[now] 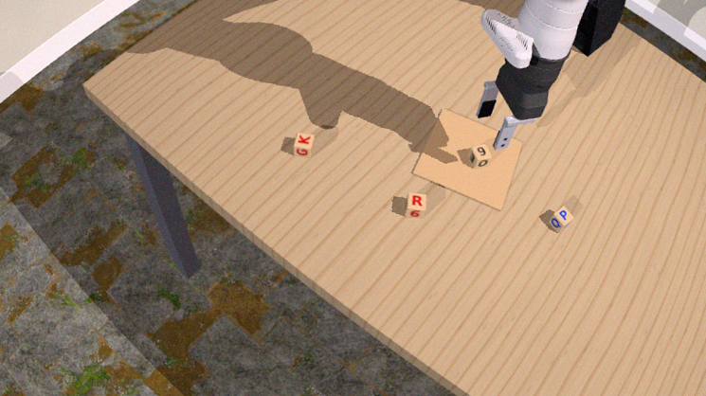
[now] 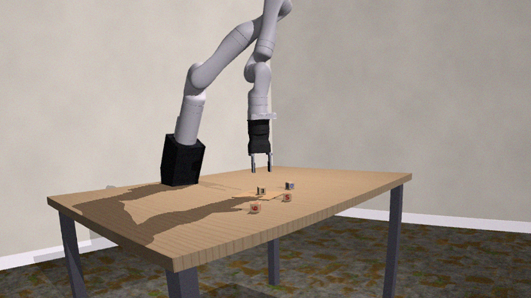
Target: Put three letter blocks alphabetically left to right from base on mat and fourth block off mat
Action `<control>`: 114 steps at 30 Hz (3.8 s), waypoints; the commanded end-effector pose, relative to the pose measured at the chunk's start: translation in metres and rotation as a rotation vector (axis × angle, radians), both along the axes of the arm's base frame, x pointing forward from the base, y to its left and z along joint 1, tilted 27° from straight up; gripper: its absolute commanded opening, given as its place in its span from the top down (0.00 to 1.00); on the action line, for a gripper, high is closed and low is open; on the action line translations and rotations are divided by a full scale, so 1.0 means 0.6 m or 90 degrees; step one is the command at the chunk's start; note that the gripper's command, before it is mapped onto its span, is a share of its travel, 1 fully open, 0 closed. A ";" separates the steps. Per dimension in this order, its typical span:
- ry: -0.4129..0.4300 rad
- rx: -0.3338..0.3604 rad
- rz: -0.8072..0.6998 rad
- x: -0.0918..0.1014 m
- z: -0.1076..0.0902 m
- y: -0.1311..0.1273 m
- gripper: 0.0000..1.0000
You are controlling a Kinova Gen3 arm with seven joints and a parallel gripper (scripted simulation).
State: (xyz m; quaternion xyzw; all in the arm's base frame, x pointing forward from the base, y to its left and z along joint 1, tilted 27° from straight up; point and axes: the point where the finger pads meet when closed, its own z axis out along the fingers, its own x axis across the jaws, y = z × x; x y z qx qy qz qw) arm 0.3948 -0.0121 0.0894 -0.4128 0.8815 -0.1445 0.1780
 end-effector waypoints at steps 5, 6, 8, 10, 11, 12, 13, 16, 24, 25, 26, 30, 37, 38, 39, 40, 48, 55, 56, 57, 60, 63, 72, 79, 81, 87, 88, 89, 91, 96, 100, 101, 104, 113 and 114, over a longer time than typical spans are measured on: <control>0.000 -0.007 -0.001 0.008 -0.018 -0.009 0.00; 0.001 -0.007 -0.001 0.009 -0.021 -0.009 0.00; 0.001 -0.007 -0.001 0.010 -0.023 -0.010 0.00; -0.001 -0.004 -0.001 0.012 -0.024 -0.009 0.00; -0.001 -0.004 -0.001 0.014 -0.026 -0.009 0.00; -0.001 -0.005 -0.001 0.015 -0.028 -0.009 0.00; -0.001 -0.006 -0.001 0.016 -0.032 -0.010 0.00; 0.000 -0.007 -0.001 0.019 -0.040 -0.012 0.00; -0.002 -0.005 -0.001 0.028 -0.055 -0.012 0.00; -0.002 -0.005 -0.001 0.028 -0.055 -0.012 0.00; -0.002 -0.005 -0.001 0.028 -0.055 -0.012 0.00; -0.002 -0.005 -0.001 0.031 -0.060 -0.013 0.00; -0.002 -0.005 -0.001 0.032 -0.064 -0.014 0.00; -0.002 -0.005 -0.001 0.032 -0.064 -0.014 0.00; -0.002 -0.005 -0.001 0.032 -0.064 -0.014 0.00; -0.002 -0.005 -0.001 0.032 -0.064 -0.014 0.00; -0.002 -0.005 -0.001 0.032 -0.064 -0.014 0.00; -0.002 -0.005 -0.001 0.032 -0.064 -0.014 0.00; -0.002 -0.005 -0.001 0.032 -0.064 -0.014 0.00; -0.002 -0.005 -0.001 0.032 -0.064 -0.014 0.00; -0.002 -0.005 -0.001 0.032 -0.064 -0.014 0.00; -0.002 -0.005 -0.001 0.032 -0.064 -0.014 0.00; -0.002 -0.005 -0.001 0.032 -0.064 -0.014 0.00; -0.002 -0.005 -0.001 0.032 -0.064 -0.014 0.00; -0.002 -0.005 -0.001 0.033 -0.064 -0.013 0.00; -0.002 -0.005 -0.001 0.034 -0.063 -0.010 0.00; -0.002 -0.005 -0.001 0.034 -0.063 -0.010 0.00; -0.002 -0.005 -0.001 0.034 -0.063 -0.010 0.00; -0.002 -0.005 -0.001 0.033 -0.064 -0.010 0.00; -0.002 -0.005 -0.001 0.033 -0.064 -0.010 0.00; -0.002 -0.005 -0.001 0.033 -0.064 -0.010 0.00; -0.002 -0.005 -0.001 0.033 -0.064 -0.010 0.00; -0.002 -0.005 -0.001 0.033 -0.064 -0.010 0.00; -0.002 -0.005 -0.001 0.033 -0.064 -0.010 0.00; -0.002 -0.005 -0.001 0.033 -0.064 -0.010 0.00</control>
